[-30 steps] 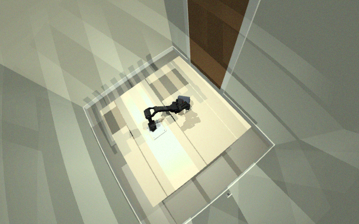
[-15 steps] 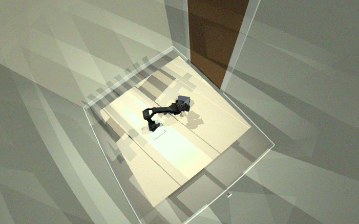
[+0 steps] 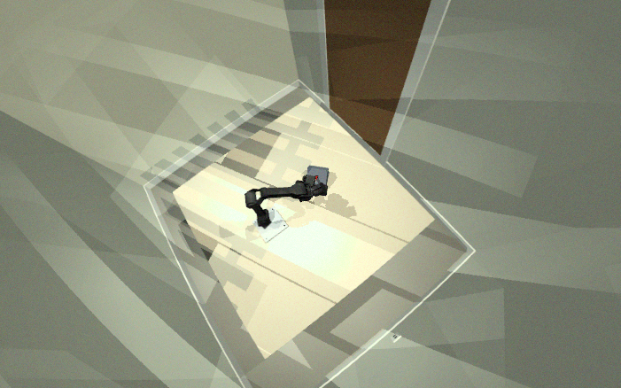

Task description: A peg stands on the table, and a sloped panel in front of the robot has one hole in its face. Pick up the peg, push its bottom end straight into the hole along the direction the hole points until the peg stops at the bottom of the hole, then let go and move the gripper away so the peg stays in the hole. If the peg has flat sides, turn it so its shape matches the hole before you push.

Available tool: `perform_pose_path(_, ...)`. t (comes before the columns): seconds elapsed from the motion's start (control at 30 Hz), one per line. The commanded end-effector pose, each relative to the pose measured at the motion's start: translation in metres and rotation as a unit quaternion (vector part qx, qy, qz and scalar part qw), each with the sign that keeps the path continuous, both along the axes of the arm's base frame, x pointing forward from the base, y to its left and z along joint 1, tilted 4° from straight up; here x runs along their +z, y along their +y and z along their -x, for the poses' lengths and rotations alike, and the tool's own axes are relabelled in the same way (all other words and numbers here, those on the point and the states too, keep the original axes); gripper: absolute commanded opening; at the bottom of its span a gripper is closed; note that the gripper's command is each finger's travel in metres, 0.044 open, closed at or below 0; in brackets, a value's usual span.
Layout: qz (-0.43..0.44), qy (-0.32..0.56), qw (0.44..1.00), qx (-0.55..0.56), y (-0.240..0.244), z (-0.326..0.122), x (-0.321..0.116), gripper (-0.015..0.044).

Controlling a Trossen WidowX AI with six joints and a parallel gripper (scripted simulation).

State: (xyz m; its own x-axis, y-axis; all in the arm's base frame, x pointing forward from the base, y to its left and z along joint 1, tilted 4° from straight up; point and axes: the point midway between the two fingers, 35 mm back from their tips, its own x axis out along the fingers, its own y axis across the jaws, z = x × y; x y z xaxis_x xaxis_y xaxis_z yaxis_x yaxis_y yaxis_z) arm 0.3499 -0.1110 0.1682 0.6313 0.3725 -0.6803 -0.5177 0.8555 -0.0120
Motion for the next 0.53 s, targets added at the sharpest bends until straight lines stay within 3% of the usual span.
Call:
perform_pose_path(0.0, 0.002, -0.006, 1.0, 0.002, -0.003, 0.004, 0.007, 0.044)
perform_pose_path(0.5, 0.002, -0.006, 1.0, 0.002, -0.01, 0.017, 0.016, 0.044)
